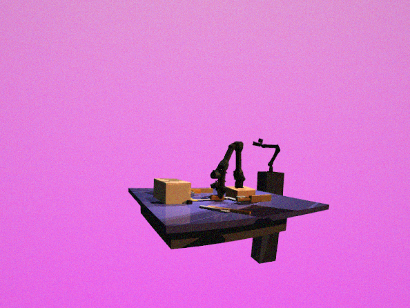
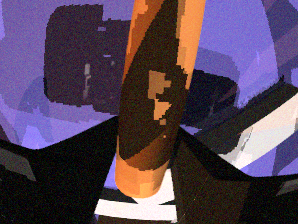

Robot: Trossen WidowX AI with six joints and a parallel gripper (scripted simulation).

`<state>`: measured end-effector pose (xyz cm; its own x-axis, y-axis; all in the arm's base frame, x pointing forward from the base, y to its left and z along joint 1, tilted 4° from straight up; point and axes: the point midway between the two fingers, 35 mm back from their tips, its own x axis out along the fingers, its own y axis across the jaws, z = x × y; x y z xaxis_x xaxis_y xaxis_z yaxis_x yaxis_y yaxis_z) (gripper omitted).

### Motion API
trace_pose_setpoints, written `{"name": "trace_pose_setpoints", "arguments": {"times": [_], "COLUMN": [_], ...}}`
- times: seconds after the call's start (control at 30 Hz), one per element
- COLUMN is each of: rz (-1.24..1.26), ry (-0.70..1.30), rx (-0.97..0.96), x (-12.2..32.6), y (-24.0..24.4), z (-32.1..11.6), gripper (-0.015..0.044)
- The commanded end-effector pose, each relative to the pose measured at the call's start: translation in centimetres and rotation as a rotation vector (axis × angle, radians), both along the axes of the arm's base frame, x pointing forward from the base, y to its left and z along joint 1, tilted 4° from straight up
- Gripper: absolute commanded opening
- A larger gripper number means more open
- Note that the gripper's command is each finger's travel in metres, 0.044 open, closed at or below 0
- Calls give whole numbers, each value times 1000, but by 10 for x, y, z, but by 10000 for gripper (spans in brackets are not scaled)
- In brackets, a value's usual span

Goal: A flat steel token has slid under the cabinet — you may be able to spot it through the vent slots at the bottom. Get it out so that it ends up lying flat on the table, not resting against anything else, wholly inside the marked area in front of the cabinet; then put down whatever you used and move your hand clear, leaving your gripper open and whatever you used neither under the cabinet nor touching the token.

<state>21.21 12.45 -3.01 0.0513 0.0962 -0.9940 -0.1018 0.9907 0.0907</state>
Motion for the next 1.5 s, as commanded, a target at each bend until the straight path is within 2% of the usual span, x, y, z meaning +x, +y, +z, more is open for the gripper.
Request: {"name": "trace_pose_setpoints", "arguments": {"times": [0.0, 1.47], "rz": [-4, -83], "ry": [40, 40], "rx": [-26, -12], "x": [-17, -18], "y": [-5, 32], "z": [-3, 3], "gripper": [0, 0]}}
